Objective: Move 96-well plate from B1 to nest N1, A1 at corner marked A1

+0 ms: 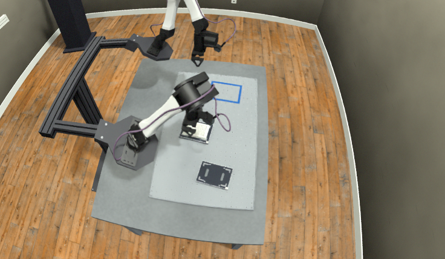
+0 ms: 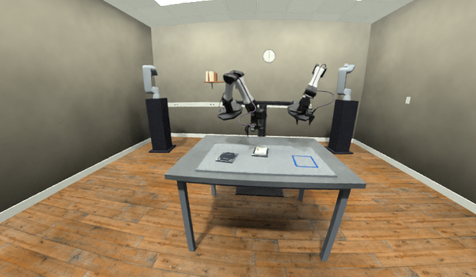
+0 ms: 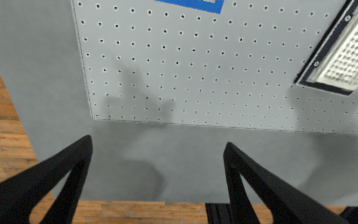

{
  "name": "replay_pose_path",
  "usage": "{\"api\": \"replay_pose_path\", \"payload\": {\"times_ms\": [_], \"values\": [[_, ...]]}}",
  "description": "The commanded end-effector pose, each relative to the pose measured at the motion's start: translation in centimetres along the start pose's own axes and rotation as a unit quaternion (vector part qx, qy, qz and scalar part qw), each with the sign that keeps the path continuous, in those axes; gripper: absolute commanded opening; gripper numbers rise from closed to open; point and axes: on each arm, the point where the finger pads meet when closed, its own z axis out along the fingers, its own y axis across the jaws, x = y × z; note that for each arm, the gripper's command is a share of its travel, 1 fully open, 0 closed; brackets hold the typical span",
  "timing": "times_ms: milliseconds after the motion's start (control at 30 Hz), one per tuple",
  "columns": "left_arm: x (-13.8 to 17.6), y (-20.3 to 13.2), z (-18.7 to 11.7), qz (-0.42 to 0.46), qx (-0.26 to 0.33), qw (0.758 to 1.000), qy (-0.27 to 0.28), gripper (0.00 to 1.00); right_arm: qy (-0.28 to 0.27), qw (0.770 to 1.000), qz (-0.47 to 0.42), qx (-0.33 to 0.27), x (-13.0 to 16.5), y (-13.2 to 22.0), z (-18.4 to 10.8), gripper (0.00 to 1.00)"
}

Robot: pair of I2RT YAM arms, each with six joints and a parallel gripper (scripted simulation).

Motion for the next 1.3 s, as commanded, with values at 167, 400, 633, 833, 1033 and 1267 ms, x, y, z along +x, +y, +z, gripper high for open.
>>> {"api": "replay_pose_path", "payload": {"times_ms": [167,400,633,833,1033,1267], "values": [[-0.1,0.1,-0.1,0.001,0.001,1.000,-0.001,1.00,0.002,1.000,-0.004,0.007,0.9,3.7,1.9,1.00],[-0.1,0.1,-0.1,0.001,0.001,1.000,-0.001,1.00,0.003,1.000,-0.004,0.007,1.1,6.2,3.2,1.00],[-0.1,0.1,-0.1,0.001,0.001,1.000,-0.001,1.00,0.009,1.000,0.010,0.019,0.6,5.0,3.9,1.00],[-0.1,0.1,-0.1,0.001,0.001,1.000,-0.001,1.00,0.009,1.000,0.010,0.019,0.6,5.0,3.9,1.00],[-0.1,0.1,-0.1,0.001,0.001,1.000,-0.001,1.00,0.008,1.000,0.011,0.018,0.5,5.0,3.9,1.00],[-0.1,0.1,-0.1,0.001,0.001,1.000,-0.001,1.00,0.008,1.000,0.011,0.018,0.5,5.0,3.9,1.00]]}}
